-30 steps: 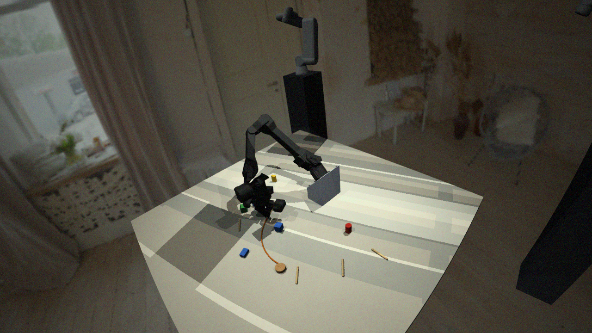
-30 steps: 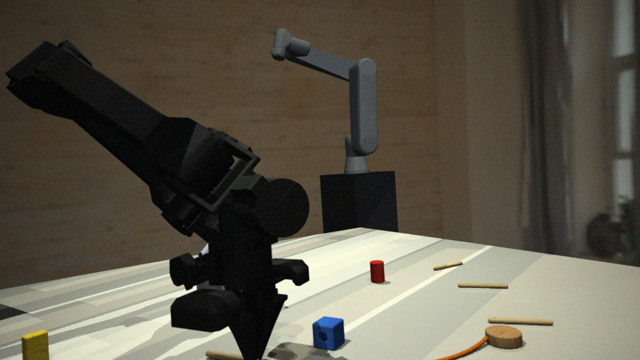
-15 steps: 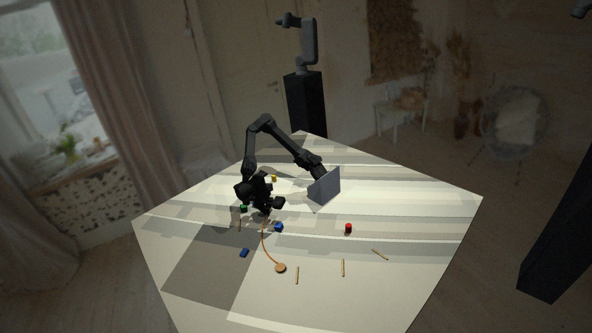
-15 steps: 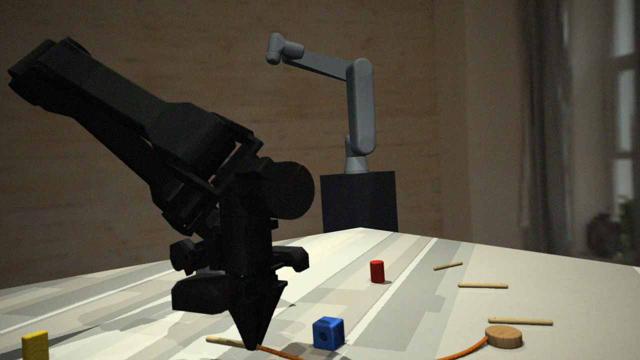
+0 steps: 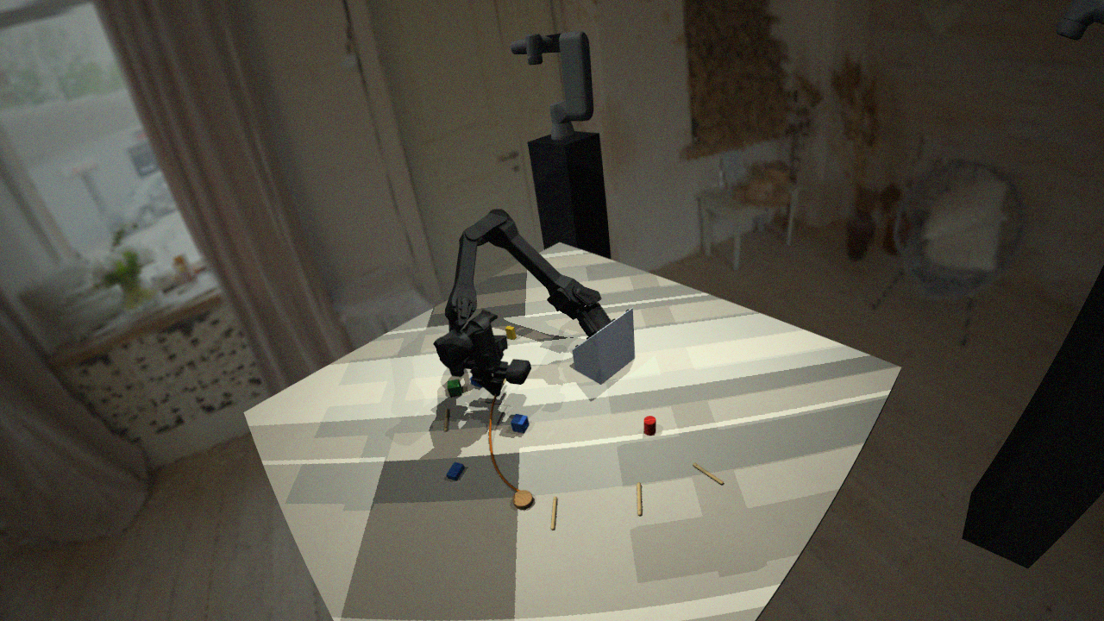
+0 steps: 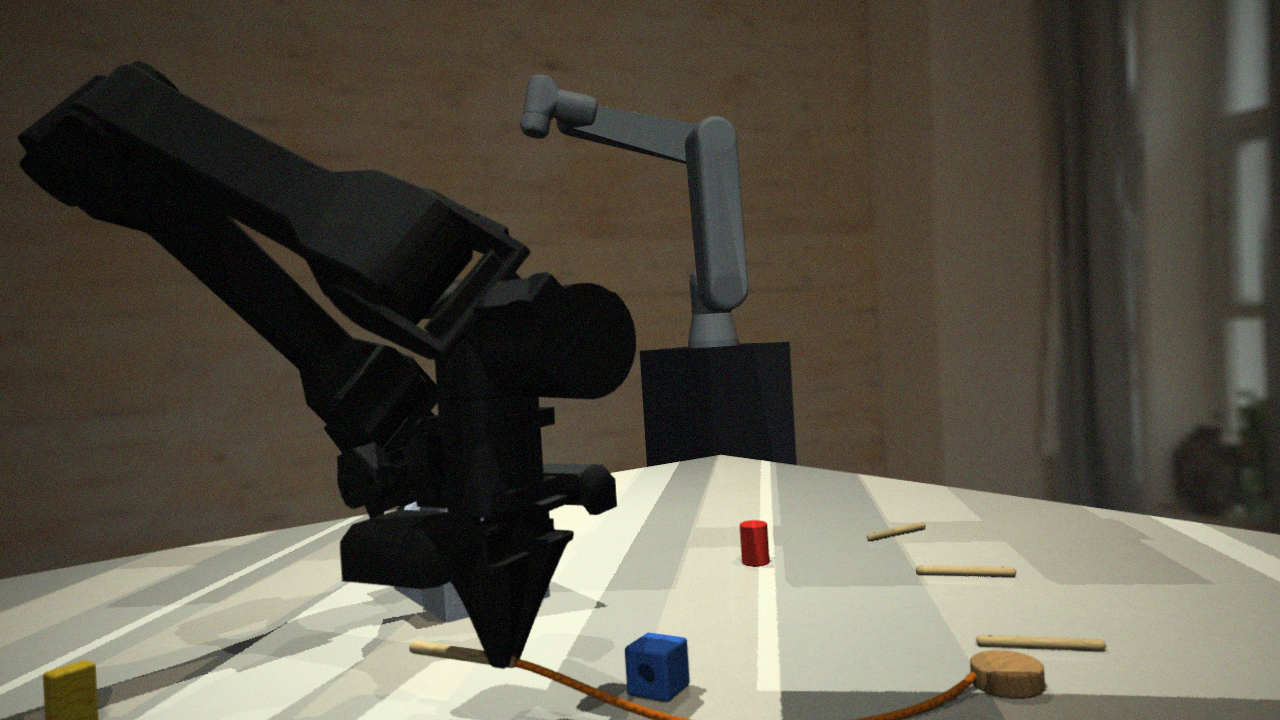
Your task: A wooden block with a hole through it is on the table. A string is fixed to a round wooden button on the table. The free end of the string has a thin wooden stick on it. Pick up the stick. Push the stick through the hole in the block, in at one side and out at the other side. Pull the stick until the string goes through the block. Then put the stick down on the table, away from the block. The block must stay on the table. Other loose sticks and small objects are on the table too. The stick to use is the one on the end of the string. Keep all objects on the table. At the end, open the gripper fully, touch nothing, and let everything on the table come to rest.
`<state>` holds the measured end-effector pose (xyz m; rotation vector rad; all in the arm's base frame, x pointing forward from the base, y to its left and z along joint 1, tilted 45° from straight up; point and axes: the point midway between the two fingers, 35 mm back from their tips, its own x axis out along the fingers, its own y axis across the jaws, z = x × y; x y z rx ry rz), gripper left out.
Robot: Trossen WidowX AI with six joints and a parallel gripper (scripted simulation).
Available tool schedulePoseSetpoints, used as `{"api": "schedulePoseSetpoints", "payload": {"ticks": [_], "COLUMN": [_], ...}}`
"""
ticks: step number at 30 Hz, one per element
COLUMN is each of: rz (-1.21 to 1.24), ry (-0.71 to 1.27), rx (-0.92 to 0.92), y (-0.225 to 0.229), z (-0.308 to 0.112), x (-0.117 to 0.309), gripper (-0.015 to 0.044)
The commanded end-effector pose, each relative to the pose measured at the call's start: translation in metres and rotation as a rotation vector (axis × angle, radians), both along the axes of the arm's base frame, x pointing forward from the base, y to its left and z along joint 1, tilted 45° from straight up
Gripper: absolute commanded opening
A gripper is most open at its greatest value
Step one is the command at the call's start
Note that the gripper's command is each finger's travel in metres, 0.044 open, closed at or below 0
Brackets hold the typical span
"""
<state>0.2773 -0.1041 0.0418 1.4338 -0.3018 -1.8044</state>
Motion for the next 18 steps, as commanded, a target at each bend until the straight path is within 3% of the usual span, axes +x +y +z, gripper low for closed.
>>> {"api": "schedulePoseSetpoints", "payload": {"ticks": [1,18], "rz": [0.001,0.001], "ry": [-0.016,-0.002], "rx": [0.004,-0.002], "y": [0.005,0.013], "z": [0.007,0.014], "x": [0.003,0.0], "gripper": [0.0,0.0]}}
